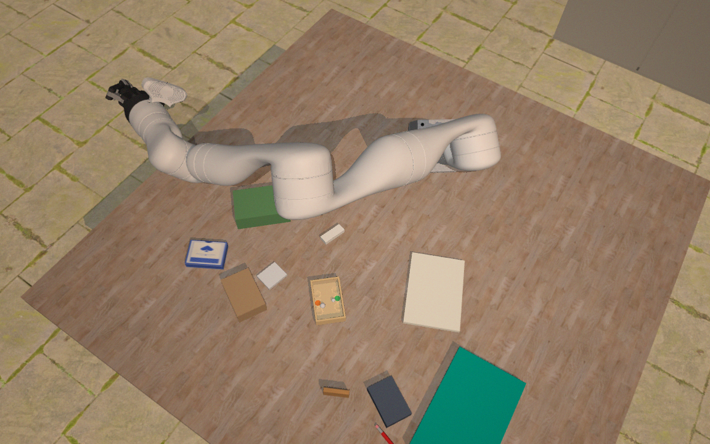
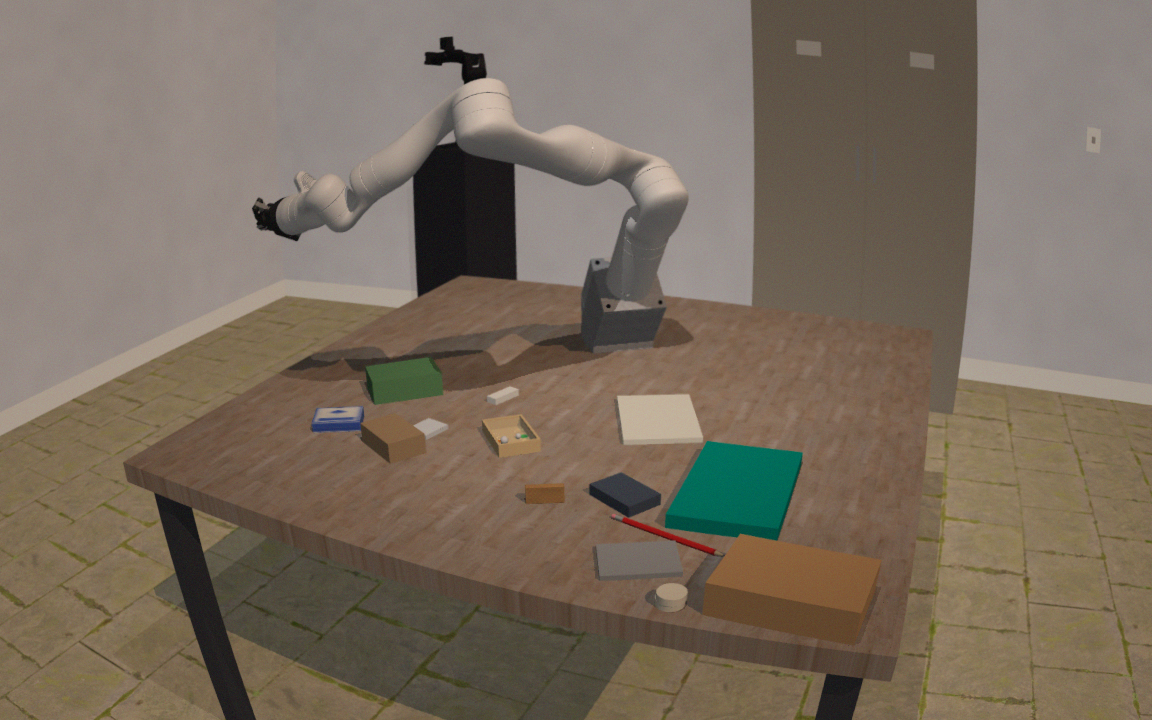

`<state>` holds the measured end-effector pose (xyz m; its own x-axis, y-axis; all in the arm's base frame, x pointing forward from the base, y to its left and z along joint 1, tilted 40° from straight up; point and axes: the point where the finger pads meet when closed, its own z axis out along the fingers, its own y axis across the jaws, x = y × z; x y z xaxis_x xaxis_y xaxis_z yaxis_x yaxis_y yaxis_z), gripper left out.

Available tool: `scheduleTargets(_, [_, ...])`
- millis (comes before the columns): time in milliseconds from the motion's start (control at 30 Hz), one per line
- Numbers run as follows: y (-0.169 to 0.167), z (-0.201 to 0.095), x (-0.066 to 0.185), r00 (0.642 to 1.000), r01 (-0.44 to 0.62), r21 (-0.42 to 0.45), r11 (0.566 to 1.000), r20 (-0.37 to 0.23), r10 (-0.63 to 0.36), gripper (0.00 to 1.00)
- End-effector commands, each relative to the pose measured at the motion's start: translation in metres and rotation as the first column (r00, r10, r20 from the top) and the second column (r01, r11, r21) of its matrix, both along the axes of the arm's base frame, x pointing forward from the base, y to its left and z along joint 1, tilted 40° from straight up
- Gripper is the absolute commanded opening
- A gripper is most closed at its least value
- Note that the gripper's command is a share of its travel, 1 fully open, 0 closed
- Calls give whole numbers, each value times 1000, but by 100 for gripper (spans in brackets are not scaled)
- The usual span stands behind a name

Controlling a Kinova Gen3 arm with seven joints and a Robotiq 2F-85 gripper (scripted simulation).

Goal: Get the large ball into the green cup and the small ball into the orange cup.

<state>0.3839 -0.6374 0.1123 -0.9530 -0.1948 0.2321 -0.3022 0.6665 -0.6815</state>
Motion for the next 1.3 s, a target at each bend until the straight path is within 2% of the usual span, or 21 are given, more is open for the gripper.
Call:
scheduleTargets(0, [-1,1,-1,1000,2,-2,1000,1,-2,0])
scheduleTargets(533, [-1,1,-1,1000,2,-2,1000,1,-2,0])
scheduleTargets(567, [-1,1,-1,1000,2,-2,1000,1,-2,100])
scheduleTargets(800, [8,1,2,1000,-15,16,1000,9,14,100])
scheduleTargets(1033, [40,4,5,998,-56,67,996,32,54,100])
scheduleTargets(1100, [40,4,5,998,-56,67,996,32,54,100])
scheduleTargets(1267, [89,9,8,991,-120,145,982,71,110,100])
